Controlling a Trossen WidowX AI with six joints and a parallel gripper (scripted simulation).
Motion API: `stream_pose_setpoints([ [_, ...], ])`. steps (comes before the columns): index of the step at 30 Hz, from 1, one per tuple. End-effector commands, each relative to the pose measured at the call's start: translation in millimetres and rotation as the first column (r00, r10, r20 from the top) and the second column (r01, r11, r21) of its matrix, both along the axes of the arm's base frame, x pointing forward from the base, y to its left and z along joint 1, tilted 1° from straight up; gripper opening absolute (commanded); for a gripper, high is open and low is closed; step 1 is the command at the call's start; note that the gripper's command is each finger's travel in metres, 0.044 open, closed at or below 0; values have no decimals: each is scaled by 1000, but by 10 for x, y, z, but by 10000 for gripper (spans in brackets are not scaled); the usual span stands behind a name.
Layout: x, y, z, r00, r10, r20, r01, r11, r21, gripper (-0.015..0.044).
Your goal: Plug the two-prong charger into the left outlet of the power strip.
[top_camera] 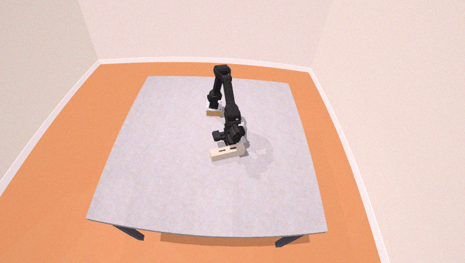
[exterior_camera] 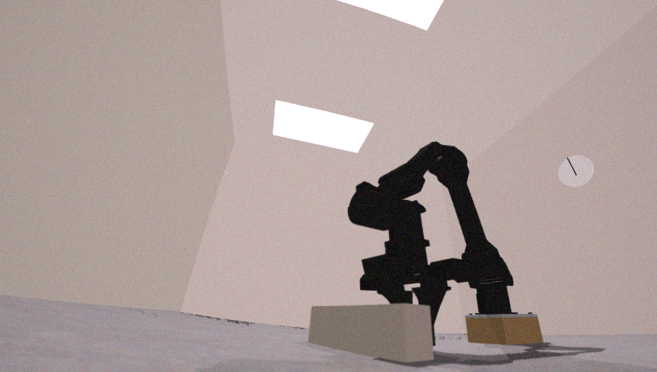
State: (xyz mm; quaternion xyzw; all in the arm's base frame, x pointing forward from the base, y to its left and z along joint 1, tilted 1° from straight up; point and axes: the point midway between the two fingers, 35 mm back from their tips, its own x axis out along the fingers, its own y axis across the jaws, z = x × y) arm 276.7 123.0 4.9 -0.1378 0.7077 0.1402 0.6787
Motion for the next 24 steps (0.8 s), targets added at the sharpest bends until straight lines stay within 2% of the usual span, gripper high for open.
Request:
stream_pose_setpoints([
  [1,59,46,18,1000,-8,5,8,1000,8,0],
  [24,87,77,22,1000,-10,5,10,1000,8,0],
])
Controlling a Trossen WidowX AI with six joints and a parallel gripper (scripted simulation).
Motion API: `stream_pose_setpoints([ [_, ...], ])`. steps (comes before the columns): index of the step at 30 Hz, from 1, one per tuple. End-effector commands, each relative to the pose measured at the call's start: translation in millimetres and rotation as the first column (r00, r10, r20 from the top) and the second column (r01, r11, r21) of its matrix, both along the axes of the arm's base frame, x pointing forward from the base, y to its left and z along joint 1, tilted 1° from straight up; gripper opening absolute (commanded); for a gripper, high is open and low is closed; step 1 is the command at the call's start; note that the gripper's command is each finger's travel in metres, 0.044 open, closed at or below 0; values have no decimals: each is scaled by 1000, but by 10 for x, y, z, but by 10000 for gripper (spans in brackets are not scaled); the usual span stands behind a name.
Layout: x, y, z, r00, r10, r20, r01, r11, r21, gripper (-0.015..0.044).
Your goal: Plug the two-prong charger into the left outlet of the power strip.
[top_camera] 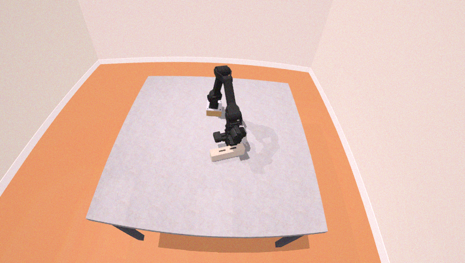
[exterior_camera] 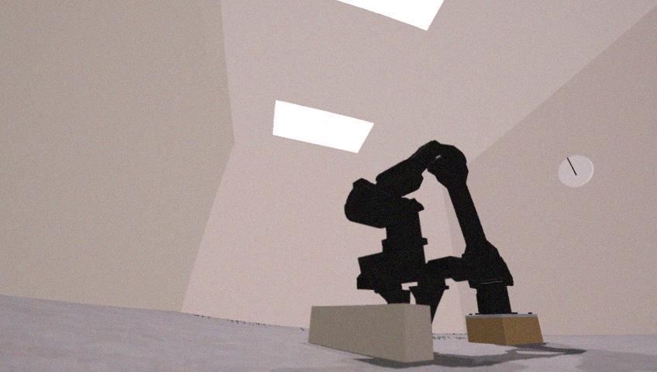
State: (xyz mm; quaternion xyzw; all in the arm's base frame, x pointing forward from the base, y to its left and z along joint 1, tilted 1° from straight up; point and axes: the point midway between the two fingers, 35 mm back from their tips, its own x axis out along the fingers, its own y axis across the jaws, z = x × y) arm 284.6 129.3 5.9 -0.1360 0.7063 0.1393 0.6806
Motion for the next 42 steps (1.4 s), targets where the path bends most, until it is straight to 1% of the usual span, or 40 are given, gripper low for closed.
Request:
stream_pose_setpoints([
  [1,8,14,12,1000,-6,0,6,1000,6,0],
  [42,39,30,19,1000,-6,1,6,1000,6,0],
])
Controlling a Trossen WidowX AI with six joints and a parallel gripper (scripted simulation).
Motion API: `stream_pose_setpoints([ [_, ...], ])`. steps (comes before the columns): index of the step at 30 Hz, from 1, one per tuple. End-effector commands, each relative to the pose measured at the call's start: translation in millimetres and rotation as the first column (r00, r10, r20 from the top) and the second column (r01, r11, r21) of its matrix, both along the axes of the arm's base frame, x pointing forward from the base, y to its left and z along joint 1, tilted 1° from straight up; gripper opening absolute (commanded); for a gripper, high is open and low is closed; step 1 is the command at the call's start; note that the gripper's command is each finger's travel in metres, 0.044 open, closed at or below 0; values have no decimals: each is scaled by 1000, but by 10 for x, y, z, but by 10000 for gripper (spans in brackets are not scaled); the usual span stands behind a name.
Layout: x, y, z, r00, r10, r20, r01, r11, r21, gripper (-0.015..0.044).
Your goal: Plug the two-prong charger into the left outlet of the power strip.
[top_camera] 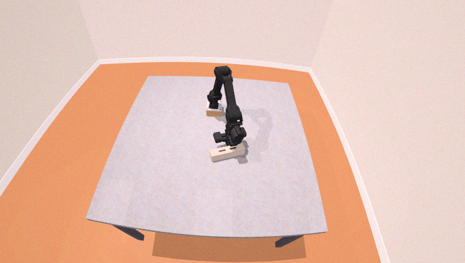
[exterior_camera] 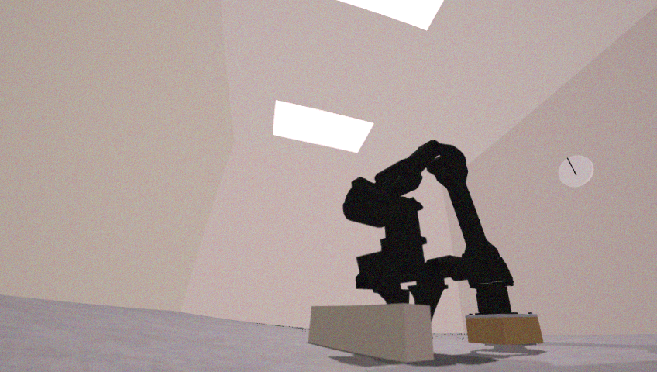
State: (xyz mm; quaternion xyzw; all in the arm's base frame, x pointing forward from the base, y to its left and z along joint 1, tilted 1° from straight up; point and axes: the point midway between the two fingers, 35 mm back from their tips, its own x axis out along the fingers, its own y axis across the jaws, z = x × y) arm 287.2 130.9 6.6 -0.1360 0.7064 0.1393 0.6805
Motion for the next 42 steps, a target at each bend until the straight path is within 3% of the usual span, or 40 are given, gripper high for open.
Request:
stream_pose_setpoints([
  [1,14,15,12,1000,-6,1,6,1000,6,0],
  [42,46,27,15,1000,-6,1,6,1000,6,0],
])
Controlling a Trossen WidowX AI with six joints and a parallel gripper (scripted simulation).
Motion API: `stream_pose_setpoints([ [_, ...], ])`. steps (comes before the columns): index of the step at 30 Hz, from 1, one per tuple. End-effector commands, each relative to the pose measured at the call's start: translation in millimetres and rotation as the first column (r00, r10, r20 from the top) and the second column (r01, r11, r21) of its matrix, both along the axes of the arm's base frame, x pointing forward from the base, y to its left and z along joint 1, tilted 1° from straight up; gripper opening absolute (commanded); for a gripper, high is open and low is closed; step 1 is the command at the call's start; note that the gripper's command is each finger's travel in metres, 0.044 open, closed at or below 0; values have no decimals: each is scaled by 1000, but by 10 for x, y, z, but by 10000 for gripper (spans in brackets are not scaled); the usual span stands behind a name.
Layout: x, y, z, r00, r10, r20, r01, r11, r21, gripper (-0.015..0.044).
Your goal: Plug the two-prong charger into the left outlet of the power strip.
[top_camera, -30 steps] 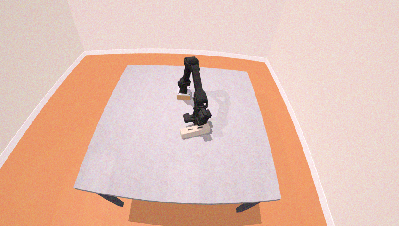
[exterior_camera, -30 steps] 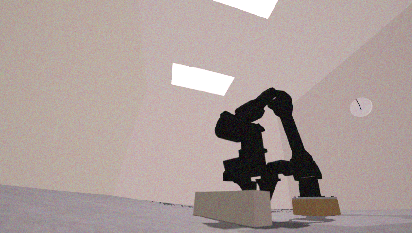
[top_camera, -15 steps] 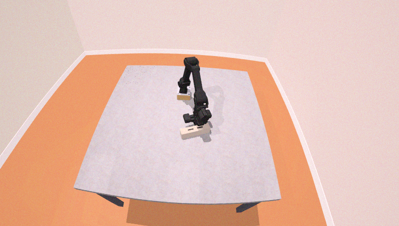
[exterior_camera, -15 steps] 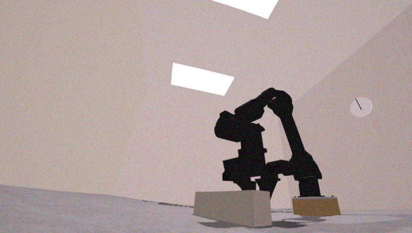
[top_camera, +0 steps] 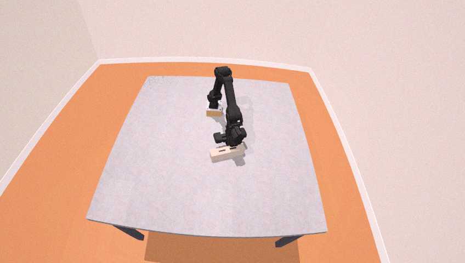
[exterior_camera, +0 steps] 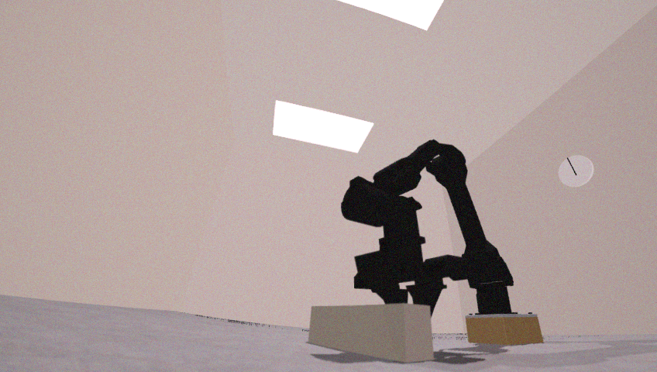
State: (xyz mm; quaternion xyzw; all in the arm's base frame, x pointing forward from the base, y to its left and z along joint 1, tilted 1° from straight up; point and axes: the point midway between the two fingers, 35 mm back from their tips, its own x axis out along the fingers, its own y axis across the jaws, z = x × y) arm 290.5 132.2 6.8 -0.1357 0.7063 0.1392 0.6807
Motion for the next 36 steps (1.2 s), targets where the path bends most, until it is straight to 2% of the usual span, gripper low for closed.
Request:
stream_pose_setpoints([
  [1,14,14,13,1000,-6,1,6,1000,6,0],
  [36,44,26,13,1000,-6,1,6,1000,6,0],
])
